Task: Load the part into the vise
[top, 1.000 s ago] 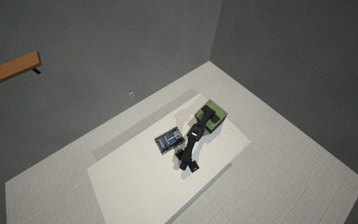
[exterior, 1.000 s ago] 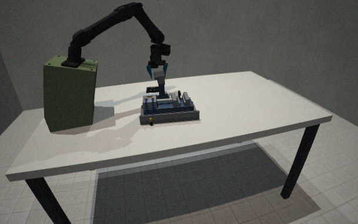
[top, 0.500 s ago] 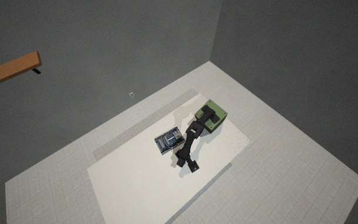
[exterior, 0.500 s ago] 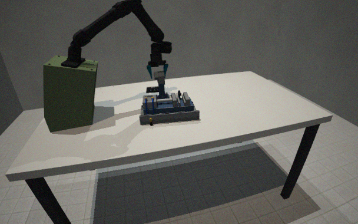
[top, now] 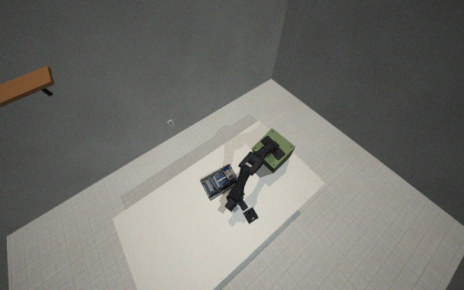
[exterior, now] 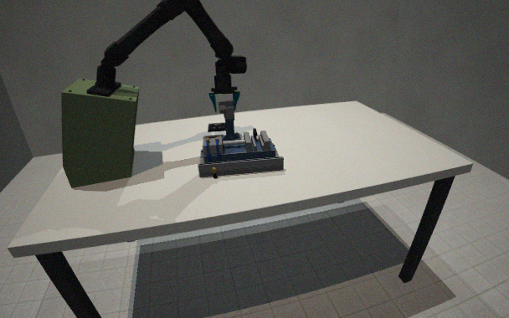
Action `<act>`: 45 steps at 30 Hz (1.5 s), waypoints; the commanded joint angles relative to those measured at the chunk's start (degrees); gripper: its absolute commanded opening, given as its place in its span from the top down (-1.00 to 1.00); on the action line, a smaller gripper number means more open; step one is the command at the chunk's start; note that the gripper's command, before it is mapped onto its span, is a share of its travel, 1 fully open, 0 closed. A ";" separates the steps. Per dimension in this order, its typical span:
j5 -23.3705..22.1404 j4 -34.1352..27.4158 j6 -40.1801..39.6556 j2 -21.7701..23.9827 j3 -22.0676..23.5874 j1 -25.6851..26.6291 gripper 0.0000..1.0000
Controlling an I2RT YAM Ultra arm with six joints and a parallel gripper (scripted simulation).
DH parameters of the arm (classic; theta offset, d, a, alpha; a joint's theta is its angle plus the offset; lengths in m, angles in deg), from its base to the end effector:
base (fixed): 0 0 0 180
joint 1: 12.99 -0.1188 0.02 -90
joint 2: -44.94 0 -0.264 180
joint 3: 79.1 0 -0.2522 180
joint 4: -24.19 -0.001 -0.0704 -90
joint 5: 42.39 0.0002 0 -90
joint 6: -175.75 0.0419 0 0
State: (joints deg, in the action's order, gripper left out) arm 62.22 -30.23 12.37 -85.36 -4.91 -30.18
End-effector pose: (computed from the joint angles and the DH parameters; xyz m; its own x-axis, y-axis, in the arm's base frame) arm 0.4245 0.1213 0.1067 -0.0385 -0.9825 0.1822 -0.9669 -0.0094 -0.2551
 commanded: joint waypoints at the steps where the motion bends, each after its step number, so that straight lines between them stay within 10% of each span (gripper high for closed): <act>1: -4.30 2.65 -1.94 3.24 1.28 0.92 -0.62; 45: -37.36 11.25 -13.60 4.78 7.46 13.14 -0.62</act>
State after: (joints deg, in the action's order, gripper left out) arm 29.15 -20.20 0.06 -82.11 2.02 -17.92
